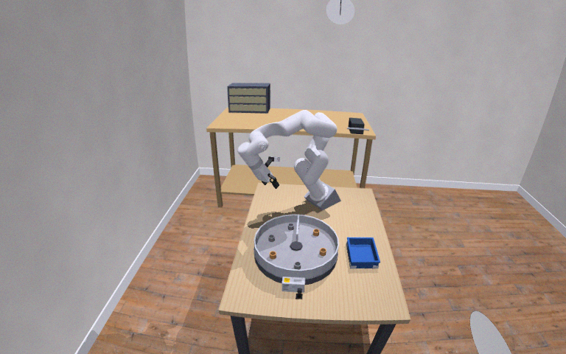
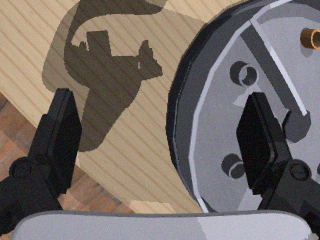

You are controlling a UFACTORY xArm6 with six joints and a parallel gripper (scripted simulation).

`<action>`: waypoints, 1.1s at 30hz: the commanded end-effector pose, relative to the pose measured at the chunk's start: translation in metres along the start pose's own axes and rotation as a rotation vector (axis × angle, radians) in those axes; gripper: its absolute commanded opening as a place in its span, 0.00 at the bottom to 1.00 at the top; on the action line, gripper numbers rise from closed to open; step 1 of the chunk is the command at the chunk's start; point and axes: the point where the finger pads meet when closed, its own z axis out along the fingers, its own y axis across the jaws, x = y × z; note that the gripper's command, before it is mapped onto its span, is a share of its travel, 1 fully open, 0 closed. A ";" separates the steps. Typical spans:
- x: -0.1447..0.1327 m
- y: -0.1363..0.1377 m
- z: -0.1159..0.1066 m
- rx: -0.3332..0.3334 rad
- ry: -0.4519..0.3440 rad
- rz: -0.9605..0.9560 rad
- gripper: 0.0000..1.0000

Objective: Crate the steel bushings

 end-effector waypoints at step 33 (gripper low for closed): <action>-0.031 0.053 0.036 0.322 0.040 -1.130 1.00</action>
